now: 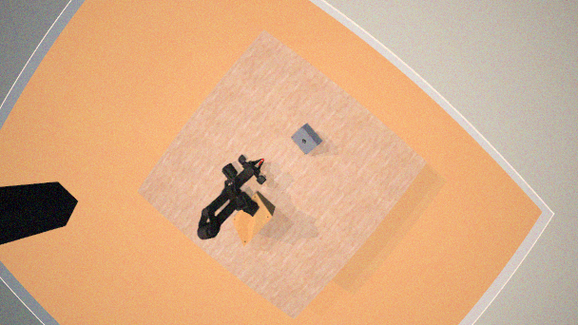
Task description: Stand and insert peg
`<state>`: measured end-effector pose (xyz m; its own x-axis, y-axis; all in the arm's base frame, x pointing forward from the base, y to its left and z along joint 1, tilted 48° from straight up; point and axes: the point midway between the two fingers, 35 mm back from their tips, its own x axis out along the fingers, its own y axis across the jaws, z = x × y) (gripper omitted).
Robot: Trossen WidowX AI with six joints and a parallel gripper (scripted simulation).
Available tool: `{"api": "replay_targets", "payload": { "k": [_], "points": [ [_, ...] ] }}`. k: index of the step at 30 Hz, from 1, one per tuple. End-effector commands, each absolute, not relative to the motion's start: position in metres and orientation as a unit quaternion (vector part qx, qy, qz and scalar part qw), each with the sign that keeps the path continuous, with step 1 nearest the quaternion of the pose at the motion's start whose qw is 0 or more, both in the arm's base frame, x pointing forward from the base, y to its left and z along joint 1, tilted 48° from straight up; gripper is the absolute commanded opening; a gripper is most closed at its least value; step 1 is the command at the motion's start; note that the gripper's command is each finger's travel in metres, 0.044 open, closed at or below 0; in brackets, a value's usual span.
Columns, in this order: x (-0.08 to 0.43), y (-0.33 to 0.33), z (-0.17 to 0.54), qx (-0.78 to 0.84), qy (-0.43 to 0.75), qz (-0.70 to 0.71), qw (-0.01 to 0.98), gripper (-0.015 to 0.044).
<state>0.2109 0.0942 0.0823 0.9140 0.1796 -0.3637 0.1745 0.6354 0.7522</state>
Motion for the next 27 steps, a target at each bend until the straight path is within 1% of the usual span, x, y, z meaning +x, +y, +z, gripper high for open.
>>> {"api": "replay_targets", "payload": {
  "k": [1,27],
  "points": [
    [0.209,0.094,0.083,0.428,0.206,0.001,0.880,0.0049],
    [0.194,0.099,0.082,0.441,0.122,-0.058,0.887,0.0049]
  ]
}}
